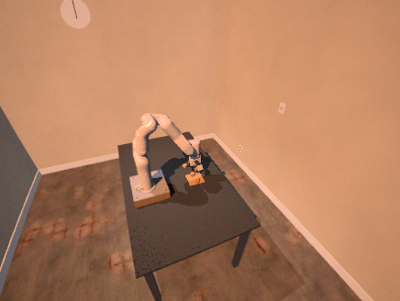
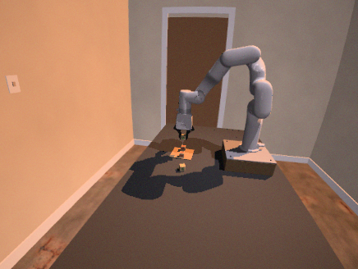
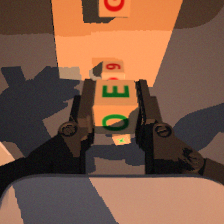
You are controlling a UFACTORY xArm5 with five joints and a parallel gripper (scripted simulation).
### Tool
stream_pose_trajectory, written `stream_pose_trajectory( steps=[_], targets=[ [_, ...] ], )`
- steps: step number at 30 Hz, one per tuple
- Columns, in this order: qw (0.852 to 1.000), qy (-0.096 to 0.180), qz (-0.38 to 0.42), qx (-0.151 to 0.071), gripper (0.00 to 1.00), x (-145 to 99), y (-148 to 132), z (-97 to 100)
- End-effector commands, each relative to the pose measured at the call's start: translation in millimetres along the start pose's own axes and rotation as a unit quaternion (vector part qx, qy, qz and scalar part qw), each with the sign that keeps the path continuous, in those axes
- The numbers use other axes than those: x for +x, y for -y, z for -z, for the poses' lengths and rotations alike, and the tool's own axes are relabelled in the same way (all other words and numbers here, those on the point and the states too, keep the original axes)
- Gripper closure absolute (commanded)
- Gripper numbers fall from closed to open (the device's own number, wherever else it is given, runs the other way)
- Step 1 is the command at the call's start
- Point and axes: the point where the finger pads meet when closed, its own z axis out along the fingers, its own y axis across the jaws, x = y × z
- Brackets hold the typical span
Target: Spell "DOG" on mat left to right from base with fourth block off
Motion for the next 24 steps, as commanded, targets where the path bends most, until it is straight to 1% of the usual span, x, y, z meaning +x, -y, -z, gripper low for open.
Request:
stream_pose_trajectory(
  steps=[1,8,13,15,19,24],
  targets=[
    [1.000,0.000,0.001,0.002,0.73,0.4,1.6,1.3],
    [1.000,0.000,0.001,0.002,0.73,0.4,1.6,0.1],
    [1.000,0.000,0.001,0.002,0.73,0.7,1.4,-8.8],
    [1.000,0.000,0.001,0.002,0.73,0.7,1.4,-8.8],
    [1.000,0.000,0.001,0.002,0.73,0.9,1.5,-23.6],
    [1.000,0.000,0.001,0.002,0.73,1.2,1.7,-48.1]
  ],
)
